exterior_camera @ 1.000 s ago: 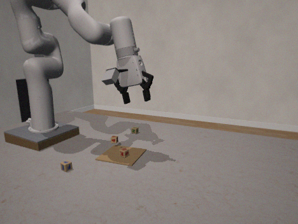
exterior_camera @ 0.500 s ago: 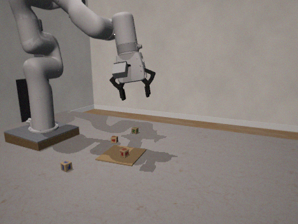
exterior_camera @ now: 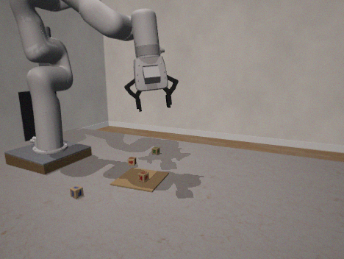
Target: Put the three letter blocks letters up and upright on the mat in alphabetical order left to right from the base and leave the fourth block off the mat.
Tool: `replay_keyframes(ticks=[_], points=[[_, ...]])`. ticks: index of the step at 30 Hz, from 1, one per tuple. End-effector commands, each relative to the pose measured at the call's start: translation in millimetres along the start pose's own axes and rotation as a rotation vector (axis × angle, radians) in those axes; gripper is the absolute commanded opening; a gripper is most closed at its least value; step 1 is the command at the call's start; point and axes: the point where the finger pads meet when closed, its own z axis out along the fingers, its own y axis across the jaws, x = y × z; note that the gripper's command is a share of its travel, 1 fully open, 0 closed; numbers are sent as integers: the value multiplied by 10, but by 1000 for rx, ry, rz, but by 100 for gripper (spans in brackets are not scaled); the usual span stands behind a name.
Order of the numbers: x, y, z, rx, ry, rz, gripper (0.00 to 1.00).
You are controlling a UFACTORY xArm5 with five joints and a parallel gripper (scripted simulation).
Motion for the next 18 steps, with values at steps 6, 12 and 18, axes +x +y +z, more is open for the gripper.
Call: replay_keyframes(ticks=[6,12,18], points=[[-49,21,-115,-26,-20,-248,100],[-83,43,-179,-40,-35,-396,100],[-112,63,-234,-50,-49,-519,100]])
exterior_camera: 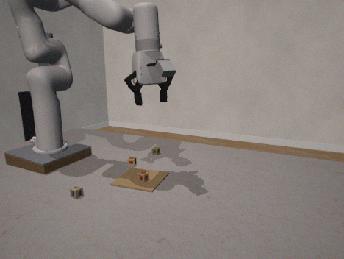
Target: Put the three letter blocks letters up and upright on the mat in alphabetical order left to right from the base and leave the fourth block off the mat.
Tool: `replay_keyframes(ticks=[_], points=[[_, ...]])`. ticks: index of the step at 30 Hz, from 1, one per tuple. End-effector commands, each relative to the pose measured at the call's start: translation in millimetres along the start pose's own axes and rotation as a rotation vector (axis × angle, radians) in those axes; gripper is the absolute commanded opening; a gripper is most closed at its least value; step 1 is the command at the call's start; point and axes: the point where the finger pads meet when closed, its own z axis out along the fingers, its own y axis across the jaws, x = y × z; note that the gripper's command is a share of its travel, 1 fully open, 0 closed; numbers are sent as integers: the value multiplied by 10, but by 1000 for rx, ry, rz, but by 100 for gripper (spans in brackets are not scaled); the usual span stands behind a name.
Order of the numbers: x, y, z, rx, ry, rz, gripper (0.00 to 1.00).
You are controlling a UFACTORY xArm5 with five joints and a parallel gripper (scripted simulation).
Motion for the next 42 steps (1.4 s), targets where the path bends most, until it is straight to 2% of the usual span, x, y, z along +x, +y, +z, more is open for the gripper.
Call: replay_keyframes(ticks=[1,2,16,18,23,24,26,28,33,35,36,42], points=[[-16,-1,-50,-6,-9,-88,100],[-37,3,-79,-10,-17,-155,100],[-146,33,-231,-26,-61,-494,100],[-146,33,-231,-26,-61,-494,100],[-197,49,-301,-29,-83,-645,100],[-153,104,-262,-29,-82,-638,100],[84,368,-12,-28,-57,-458,100],[100,388,6,-28,-55,-445,100],[252,614,188,-28,-36,-309,100],[252,614,188,-28,-36,-309,100],[327,748,288,-27,-25,-232,100],[448,1017,472,-26,-4,-86,100]])
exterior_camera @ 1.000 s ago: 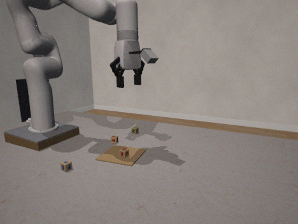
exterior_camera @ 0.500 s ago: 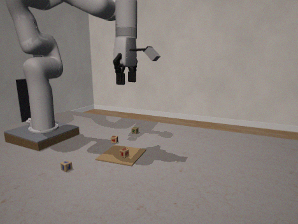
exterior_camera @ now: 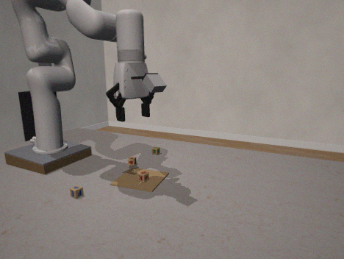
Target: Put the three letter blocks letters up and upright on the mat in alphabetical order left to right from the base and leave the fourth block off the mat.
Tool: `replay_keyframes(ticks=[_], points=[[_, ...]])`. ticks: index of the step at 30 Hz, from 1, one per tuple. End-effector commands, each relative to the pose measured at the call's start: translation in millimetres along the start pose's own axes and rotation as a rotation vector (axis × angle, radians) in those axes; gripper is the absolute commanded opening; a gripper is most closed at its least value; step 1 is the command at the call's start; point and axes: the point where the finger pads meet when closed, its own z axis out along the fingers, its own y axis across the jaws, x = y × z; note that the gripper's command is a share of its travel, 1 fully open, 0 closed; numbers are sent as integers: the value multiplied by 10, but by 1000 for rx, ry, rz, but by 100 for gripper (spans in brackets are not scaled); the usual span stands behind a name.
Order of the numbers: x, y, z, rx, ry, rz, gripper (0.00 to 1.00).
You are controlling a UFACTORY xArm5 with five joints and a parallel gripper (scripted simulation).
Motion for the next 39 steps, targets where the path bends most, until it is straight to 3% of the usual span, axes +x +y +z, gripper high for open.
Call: replay_keyframes(ticks=[1,10,18,39], points=[[100,263,175,3,26,138,100],[137,632,402,5,51,322,100],[104,1126,684,8,85,569,100],[-234,2066,1170,16,160,1067,100]])
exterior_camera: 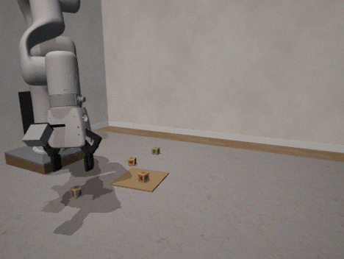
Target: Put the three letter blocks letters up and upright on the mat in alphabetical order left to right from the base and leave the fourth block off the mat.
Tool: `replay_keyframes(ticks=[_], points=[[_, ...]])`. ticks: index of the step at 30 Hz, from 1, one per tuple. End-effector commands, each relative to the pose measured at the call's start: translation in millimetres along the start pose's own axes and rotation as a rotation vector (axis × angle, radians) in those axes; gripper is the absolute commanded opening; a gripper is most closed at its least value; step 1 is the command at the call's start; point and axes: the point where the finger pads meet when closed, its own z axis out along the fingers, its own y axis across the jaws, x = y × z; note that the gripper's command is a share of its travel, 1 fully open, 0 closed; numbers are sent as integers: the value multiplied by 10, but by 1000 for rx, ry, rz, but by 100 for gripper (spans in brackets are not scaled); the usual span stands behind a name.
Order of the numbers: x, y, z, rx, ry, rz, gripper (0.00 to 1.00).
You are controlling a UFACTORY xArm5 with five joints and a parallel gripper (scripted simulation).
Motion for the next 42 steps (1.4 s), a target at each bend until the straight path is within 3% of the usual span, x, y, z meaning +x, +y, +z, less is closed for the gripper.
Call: replay_keyframes(ticks=[1,13,42], points=[[114,167,88,9,22,100,100],[160,288,138,11,32,165,100],[162,292,140,11,32,167,100]])
